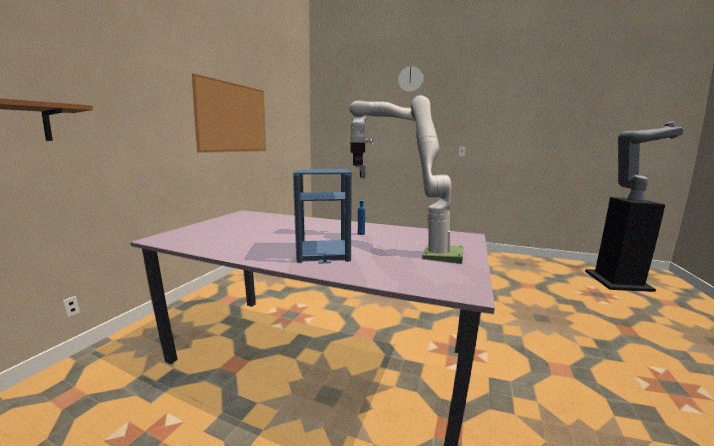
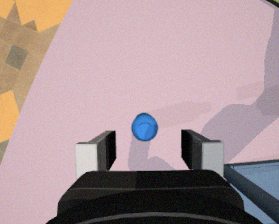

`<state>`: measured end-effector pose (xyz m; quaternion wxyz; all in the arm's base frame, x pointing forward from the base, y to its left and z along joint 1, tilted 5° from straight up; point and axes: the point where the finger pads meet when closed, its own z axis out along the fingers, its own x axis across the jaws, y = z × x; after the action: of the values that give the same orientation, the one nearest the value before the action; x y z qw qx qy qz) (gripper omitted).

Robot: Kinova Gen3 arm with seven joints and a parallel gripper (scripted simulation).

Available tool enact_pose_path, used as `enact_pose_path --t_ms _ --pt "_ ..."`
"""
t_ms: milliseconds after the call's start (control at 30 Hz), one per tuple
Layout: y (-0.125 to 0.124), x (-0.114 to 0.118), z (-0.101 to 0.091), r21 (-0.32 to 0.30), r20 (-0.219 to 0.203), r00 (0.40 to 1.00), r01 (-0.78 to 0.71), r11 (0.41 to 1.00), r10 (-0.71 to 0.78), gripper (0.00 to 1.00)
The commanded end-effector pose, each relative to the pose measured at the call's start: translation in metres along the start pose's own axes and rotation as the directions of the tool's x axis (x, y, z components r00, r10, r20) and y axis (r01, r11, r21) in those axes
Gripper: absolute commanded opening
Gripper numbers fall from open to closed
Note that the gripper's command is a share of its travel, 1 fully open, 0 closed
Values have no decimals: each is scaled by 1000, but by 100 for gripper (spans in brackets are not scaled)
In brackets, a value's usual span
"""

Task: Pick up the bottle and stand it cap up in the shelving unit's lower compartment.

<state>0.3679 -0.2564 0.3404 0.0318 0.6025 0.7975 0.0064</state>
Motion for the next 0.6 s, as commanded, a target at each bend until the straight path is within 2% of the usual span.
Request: enact_pose_path --t_ms 0,133,233,300,433,567 --pt "2 0 1 0 -18 1000 -14 1000 14 100" --pt "1 1 3 13 -63 996 -57 998 58 100" --pt "1 1 5 27 -112 988 -106 994 108 100" --pt "1 1 5 27 -112 988 -106 994 108 100" --pt "1 1 8 56 -199 959 -193 980 200 100" --pt "1 0 11 109 -310 894 -304 947 323 100"
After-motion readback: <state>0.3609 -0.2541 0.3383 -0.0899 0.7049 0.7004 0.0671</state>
